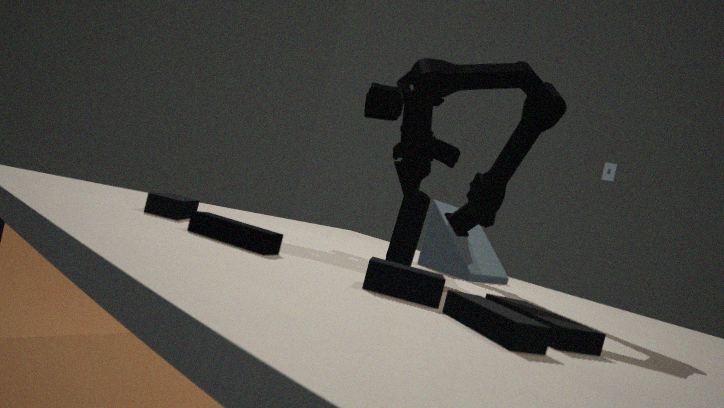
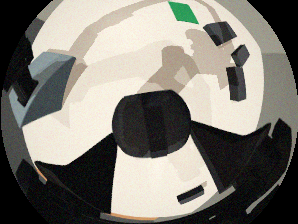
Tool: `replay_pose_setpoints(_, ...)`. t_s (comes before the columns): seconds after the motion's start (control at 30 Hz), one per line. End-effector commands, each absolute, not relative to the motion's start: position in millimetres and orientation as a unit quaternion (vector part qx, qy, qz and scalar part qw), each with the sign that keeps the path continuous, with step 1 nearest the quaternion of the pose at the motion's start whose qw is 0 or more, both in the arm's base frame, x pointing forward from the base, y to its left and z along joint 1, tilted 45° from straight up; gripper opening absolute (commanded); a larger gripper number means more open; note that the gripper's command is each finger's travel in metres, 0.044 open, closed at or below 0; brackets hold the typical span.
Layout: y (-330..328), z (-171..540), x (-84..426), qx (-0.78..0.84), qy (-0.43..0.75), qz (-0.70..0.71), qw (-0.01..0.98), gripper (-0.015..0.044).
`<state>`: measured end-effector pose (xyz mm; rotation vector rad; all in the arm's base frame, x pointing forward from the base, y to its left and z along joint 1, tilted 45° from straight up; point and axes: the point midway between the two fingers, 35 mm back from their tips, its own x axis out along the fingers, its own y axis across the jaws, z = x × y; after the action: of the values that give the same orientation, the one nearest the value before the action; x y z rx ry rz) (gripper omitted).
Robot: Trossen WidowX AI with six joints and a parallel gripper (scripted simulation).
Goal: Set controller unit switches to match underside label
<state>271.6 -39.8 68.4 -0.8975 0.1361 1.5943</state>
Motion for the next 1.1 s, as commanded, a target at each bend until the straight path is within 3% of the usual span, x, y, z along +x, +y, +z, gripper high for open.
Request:
replay_pose_setpoints(0.0, -41, 64, 273, -0.393, 0.064, 0.691, 0.603, 0.0338)
replay_pose_setpoints(1.07, -55, 47, 284, -0.419, 0.087, 0.676, 0.600, 0.0338)
